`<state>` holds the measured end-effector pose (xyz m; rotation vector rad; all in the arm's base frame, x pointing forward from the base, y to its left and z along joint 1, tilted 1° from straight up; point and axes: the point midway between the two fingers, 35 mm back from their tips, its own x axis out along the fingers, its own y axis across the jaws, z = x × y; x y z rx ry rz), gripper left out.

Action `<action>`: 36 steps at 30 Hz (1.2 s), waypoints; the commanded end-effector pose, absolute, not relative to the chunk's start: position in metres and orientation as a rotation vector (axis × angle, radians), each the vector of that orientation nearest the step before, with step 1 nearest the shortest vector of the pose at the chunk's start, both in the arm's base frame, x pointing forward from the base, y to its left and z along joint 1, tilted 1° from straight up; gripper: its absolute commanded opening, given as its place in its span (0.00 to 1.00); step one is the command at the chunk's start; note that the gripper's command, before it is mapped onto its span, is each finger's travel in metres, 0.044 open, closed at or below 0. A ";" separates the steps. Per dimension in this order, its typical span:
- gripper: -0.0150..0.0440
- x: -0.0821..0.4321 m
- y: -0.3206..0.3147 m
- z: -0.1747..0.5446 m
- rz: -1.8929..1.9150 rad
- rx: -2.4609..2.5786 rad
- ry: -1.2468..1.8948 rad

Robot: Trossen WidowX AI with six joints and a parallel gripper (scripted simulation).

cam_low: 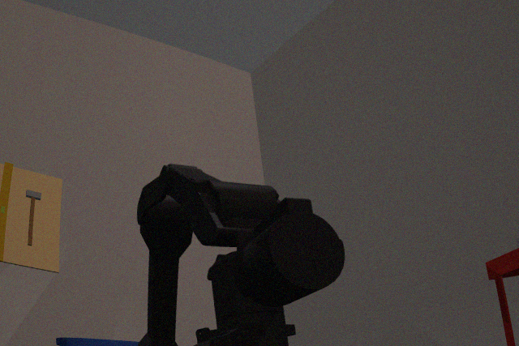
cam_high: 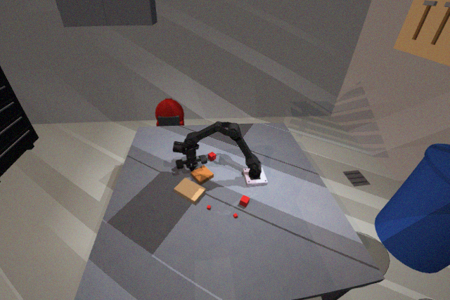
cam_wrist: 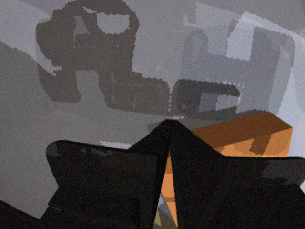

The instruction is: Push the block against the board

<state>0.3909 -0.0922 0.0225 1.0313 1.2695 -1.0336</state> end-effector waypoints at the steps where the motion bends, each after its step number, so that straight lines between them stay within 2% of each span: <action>1: 0.25 0.385 -0.084 0.016 -1.040 1.032 1.293; 36: 0.25 0.398 -0.122 0.017 -1.042 1.030 1.290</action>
